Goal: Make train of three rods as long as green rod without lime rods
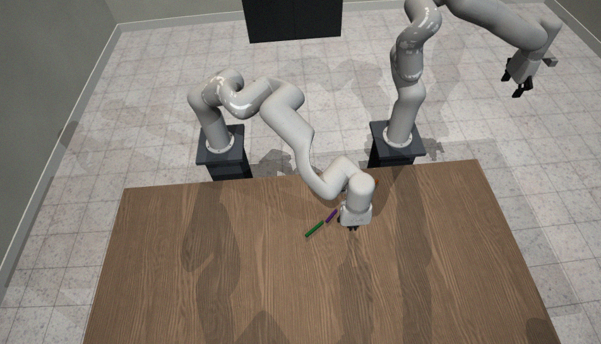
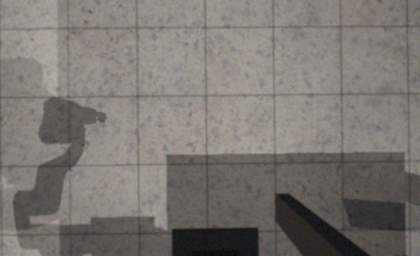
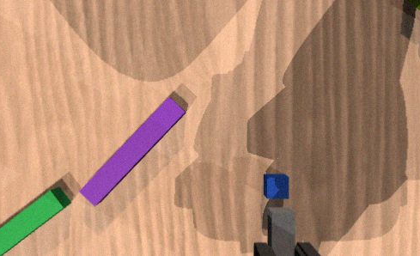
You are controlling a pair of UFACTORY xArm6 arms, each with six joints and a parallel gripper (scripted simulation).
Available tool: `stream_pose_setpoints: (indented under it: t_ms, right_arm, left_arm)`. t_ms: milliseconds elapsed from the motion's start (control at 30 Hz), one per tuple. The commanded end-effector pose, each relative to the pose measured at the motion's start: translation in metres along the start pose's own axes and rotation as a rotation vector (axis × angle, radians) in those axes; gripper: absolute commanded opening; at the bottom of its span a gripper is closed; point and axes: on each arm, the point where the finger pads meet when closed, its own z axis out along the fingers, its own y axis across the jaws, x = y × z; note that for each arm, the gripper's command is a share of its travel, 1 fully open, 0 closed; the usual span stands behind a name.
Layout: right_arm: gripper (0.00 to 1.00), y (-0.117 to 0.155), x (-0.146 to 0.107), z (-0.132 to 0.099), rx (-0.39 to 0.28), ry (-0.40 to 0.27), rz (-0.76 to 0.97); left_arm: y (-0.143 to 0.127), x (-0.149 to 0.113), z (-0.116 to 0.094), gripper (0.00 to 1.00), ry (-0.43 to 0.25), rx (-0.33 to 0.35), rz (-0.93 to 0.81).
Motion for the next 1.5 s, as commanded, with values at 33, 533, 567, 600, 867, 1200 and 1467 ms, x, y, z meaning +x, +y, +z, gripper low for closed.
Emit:
stream_pose_setpoints:
  t_ms: [33,533,567,600,867,1200,1467]
  right_arm:
    - [0.06,0.001,-0.001,-0.003,-0.005,-0.004,0.000]
    - [0.06,0.001,-0.001,-0.003,-0.005,-0.004,0.000]
    - [0.06,0.001,-0.001,-0.003,-0.005,-0.004,0.000]
    - [0.06,0.001,-0.001,-0.003,-0.005,-0.004,0.000]
    - [0.06,0.001,-0.001,0.000,-0.005,-0.004,0.000]
    - [0.06,0.001,-0.001,0.007,-0.005,-0.004,0.000]
    - [0.06,0.001,-0.001,0.008,-0.005,-0.004,0.000]
  left_arm:
    - [0.000,0.001,-0.002,1.00,0.004,0.000,0.000]
    - [0.000,0.001,-0.002,1.00,0.004,0.000,0.000]
    - [0.000,0.001,-0.002,1.00,0.004,0.000,0.000]
    - [0.000,0.001,-0.002,1.00,0.004,0.000,0.000]
    - [0.000,0.001,-0.002,1.00,0.004,0.000,0.000]
    - [0.000,0.001,-0.002,1.00,0.004,0.000,0.000]
    - [0.000,0.001,-0.002,1.00,0.004,0.000,0.000]
